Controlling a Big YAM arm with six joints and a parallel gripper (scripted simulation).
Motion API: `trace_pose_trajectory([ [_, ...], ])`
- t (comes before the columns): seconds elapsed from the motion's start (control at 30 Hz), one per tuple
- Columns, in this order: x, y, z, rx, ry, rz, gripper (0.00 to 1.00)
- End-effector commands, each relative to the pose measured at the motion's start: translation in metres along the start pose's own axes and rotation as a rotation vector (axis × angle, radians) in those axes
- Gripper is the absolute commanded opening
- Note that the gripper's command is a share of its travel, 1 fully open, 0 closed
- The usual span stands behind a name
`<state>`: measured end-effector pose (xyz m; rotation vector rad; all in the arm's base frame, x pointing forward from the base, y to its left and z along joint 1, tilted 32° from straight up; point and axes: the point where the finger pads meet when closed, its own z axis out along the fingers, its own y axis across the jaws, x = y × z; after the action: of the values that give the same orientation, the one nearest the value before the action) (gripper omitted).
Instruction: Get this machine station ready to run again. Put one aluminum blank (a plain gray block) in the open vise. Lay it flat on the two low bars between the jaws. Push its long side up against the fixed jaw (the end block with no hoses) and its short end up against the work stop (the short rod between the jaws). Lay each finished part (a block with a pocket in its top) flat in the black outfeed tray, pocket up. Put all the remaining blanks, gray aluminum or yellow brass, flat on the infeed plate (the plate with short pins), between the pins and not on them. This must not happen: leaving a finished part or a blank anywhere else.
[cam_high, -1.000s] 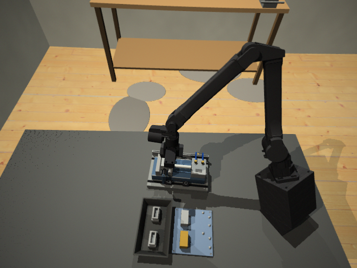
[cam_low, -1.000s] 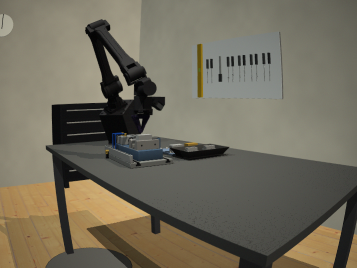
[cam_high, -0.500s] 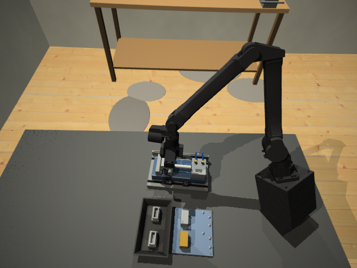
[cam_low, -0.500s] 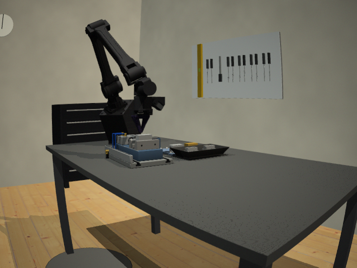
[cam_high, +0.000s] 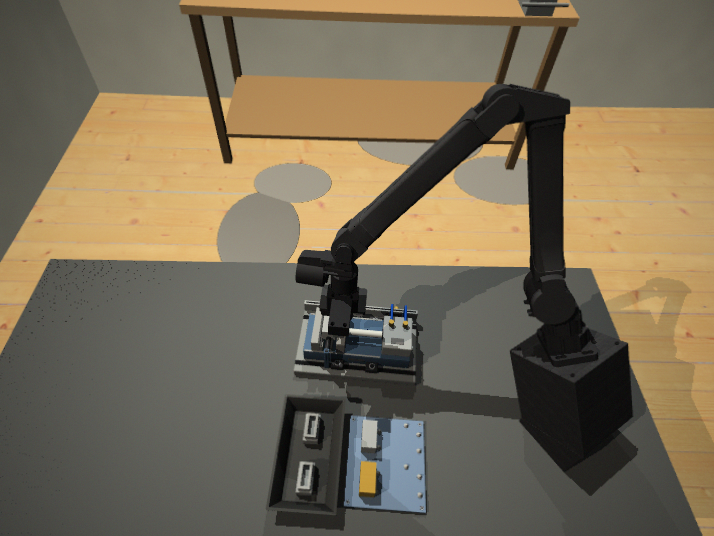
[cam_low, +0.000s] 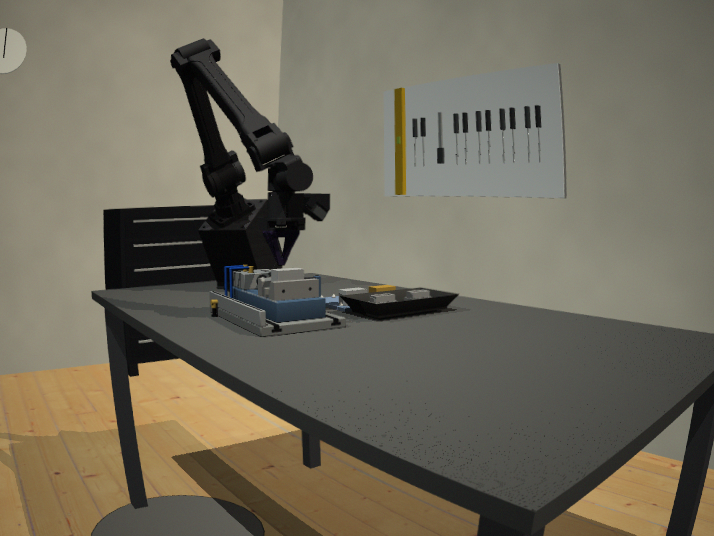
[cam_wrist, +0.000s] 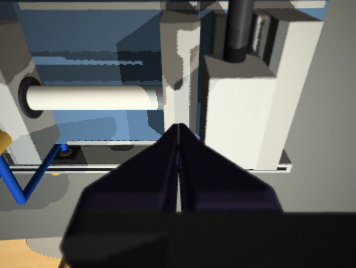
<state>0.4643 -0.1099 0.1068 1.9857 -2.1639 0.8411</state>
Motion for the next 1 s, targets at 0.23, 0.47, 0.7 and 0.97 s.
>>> trace_pose_trajectory([
  [0.23, -0.002, -0.013, 0.002, 0.007, 0.000, 0.006, 0.00],
  [0.47, 0.000, -0.013, 0.005, 0.010, 0.001, 0.008, 0.00],
  [0.7, 0.002, -0.011, 0.010, 0.006, 0.003, 0.008, 0.00],
  [0.97, 0.003, -0.007, 0.016, 0.000, 0.003, 0.004, 0.00],
])
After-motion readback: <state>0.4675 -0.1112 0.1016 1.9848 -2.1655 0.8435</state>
